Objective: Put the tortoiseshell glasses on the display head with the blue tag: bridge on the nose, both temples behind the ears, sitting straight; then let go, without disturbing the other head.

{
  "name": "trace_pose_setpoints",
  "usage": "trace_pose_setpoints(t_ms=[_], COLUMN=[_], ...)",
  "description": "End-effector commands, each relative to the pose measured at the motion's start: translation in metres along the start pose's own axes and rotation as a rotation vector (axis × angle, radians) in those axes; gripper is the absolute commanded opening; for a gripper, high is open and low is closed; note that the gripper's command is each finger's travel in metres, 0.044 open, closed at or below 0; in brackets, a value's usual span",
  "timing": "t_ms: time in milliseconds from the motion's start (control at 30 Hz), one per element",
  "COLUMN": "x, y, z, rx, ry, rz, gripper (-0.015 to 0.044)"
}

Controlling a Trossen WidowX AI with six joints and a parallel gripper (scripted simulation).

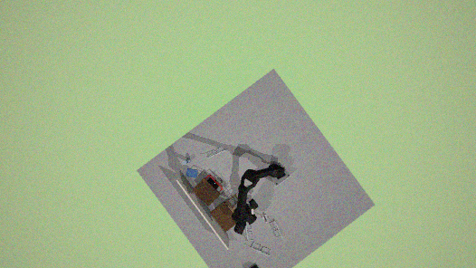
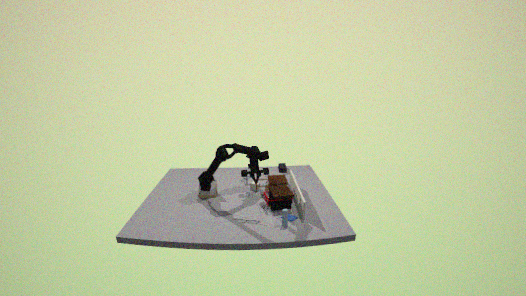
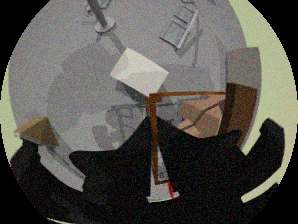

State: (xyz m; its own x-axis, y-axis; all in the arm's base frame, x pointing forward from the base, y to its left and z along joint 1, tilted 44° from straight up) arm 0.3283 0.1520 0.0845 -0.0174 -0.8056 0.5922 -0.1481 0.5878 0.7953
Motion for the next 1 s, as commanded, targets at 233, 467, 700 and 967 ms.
trace_pose_setpoints(t_ms=[233, 467, 700, 967], x=[-0.002, -0.003, -0.003, -0.004], y=[0.0, 0.0, -0.001, -0.002], z=[-0.016, -0.025, -0.035, -0.046], rx=[0.006, 0.006, 0.007, 0.007], ry=[0.002, 0.002, 0.001, 0.001], rz=[0.001, 0.001, 0.001, 0.001], gripper=[0.0, 0.0, 0.0, 0.0])
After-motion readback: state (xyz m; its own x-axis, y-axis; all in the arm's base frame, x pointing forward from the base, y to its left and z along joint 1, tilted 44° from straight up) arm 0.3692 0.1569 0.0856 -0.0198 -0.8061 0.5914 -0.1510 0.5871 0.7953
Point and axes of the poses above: the point midway between the two fingers, 35 mm back from their tips, its own y axis back along the fingers, its own z axis across the jaws, x = y × z, the point moved 10 cm from there along y, back along the fingers, and after that the axes turned 6 degrees about -y, right-handed, at the moved point
